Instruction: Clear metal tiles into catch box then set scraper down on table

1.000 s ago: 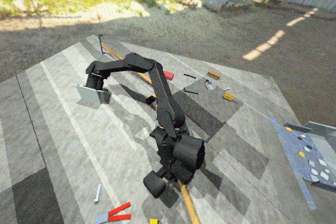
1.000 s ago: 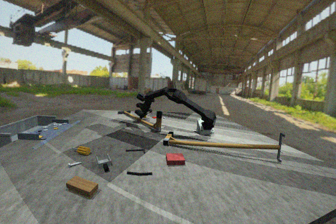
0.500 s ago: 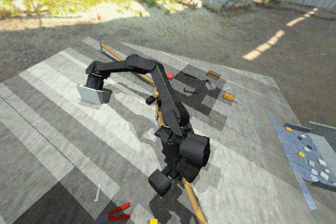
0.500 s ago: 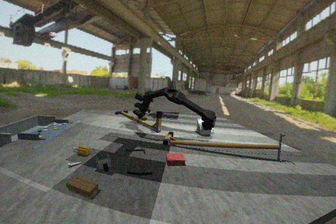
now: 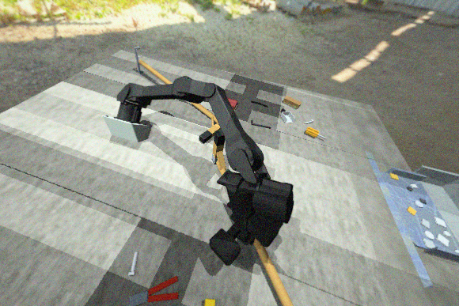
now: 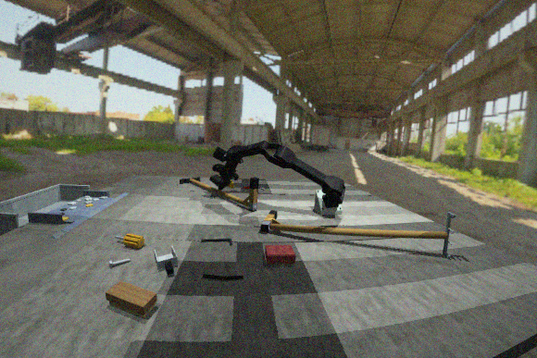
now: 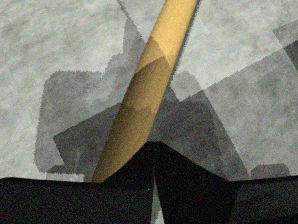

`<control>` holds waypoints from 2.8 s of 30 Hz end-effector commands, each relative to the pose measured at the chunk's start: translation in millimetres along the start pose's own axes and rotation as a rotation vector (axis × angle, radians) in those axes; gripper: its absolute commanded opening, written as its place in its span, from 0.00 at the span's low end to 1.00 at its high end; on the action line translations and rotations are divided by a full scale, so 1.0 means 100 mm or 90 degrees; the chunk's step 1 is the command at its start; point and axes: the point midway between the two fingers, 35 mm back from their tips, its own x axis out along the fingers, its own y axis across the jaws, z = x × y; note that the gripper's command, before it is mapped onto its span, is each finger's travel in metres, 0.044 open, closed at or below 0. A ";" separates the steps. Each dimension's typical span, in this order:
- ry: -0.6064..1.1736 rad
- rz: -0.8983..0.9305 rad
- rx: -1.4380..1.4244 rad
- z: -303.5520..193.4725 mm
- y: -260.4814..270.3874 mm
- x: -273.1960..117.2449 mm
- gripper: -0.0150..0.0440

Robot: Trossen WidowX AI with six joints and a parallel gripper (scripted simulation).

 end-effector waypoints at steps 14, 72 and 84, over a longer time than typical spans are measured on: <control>0.008 0.000 -0.001 0.01 0.19 0.10 0.25; -0.007 0.009 -0.018 0.12 0.13 -0.24 0.25; 0.010 0.024 -0.050 -0.04 -0.10 -0.24 0.25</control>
